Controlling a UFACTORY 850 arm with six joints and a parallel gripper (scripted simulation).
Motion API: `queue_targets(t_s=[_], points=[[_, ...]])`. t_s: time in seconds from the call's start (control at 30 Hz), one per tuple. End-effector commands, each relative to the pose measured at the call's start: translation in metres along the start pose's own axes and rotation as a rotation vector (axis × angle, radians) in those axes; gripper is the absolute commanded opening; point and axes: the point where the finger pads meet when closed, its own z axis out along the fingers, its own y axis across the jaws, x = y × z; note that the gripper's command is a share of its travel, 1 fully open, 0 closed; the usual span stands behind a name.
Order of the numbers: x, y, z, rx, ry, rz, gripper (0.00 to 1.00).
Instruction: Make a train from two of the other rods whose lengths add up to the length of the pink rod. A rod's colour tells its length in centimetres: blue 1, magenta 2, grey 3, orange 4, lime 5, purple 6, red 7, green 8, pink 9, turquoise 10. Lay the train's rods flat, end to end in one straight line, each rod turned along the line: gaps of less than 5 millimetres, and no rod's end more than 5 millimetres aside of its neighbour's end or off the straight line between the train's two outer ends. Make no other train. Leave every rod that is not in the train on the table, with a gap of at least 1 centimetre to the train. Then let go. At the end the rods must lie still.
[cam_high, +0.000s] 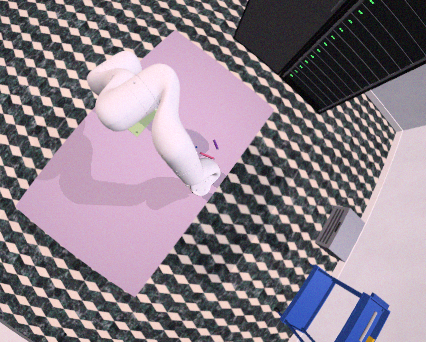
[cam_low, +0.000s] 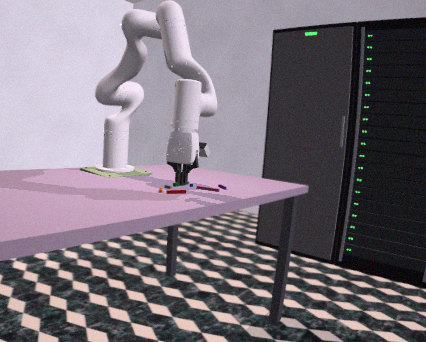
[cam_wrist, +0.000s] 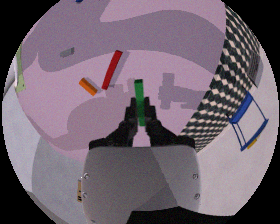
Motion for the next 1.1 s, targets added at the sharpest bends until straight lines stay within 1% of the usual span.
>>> queue_targets(t_s=[0.0,0.07,0.2,0.3,0.77,0.87,1.07], points=[[0.000,0.001,-0.026,-0.002,-0.001,0.000,0.04],[0.000,0.001,-0.026,-0.002,-0.001,0.000,0.04],[0.000,0.001,-0.051,-0.002,-0.001,0.000,0.04],[0.000,0.001,-0.060,-0.002,-0.001,0.000,0.04],[0.003,0.001,-0.062,-0.002,-0.001,0.008,0.04],[0.021,0.001,-0.062,-0.001,-0.001,0.052,0.04],[0.088,-0.003,-0.062,-0.001,-0.001,0.222,0.04]])
